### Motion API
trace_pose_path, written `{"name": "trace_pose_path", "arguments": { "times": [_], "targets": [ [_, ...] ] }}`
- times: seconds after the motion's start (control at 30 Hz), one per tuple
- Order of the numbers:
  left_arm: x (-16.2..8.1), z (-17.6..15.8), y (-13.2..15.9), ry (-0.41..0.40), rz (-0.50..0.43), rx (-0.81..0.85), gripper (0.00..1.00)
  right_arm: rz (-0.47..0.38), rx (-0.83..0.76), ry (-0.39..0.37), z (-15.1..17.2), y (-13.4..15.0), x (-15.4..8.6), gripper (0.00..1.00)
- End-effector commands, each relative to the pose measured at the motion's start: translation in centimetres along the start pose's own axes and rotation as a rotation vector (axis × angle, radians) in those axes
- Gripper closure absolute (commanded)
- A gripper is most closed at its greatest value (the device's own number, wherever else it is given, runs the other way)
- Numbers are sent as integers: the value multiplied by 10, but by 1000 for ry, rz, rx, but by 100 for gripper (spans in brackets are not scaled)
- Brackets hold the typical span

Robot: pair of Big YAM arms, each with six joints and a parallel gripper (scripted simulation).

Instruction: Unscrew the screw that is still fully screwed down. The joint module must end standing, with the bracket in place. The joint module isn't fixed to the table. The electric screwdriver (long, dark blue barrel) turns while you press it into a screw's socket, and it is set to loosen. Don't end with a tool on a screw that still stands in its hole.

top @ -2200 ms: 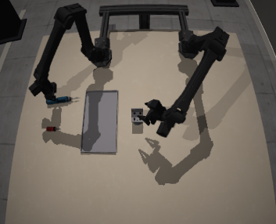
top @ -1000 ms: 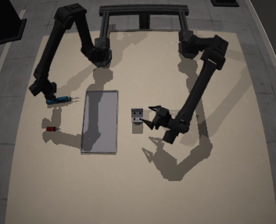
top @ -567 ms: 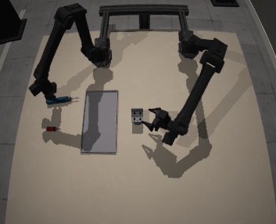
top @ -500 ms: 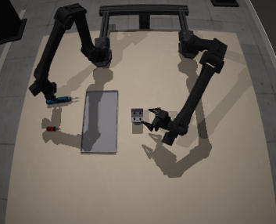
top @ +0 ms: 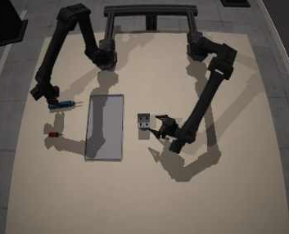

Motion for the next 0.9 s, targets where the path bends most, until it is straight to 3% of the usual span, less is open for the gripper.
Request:
{"name": "trace_pose_path", "arguments": {
  "times": [0.0, 0.27, 0.73, 0.87],
  "targets": [
    [-9, 19, 0, -35, 7, 50, 14, 18, 14, 6, -1, 2, 7, 35],
    [3, 22, 16, -24, 7, 56, 14, 18, 14, 6, -1, 2, 7, 35],
    [-1, 26, 45, -39, 8, 43, 14, 18, 14, 6, -1, 2, 7, 35],
    [12, 27, 47, -23, 8, 55, 14, 18, 14, 6, -1, 2, 7, 35]
  ]
}}
Point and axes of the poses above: on each arm, the point where the finger pads meet when closed, its own x axis out along the fingers, its own z axis across the jaws, y = z × x, the point moved 2 cm from there along -x, back along the fingers, and after that the axes turned 10 degrees about -x, right-handed, at the moved point
